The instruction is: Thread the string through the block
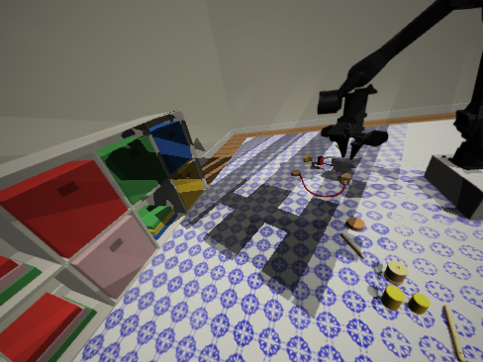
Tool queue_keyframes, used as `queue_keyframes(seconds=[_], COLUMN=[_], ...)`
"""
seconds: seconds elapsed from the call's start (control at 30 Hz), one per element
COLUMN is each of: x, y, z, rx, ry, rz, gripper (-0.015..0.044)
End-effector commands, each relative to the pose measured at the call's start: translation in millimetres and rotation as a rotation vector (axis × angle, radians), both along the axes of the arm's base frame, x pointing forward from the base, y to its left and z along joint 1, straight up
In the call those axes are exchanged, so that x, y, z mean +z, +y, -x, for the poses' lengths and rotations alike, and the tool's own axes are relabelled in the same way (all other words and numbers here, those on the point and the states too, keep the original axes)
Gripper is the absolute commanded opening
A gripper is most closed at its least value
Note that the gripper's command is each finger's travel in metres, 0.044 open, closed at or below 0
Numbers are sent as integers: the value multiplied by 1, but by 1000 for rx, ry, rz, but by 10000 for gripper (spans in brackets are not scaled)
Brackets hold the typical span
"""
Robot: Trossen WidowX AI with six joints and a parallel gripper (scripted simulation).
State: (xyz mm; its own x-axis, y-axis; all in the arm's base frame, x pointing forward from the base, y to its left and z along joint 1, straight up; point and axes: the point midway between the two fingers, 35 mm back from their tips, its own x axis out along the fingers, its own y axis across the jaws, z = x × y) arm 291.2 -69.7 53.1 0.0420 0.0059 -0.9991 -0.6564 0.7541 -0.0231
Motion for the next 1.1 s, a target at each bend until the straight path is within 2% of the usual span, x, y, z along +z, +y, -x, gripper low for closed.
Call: queue_keyframes(seconds=[0.0, 0.53, 1.07], x=[1, -1, -26], y=[-13, -13, -14], z=[7, 7, 4], rx=[573, 573, 573], ry=[11, 11, 11], rz=[33, 33, 33], gripper=[124, 124, 124])
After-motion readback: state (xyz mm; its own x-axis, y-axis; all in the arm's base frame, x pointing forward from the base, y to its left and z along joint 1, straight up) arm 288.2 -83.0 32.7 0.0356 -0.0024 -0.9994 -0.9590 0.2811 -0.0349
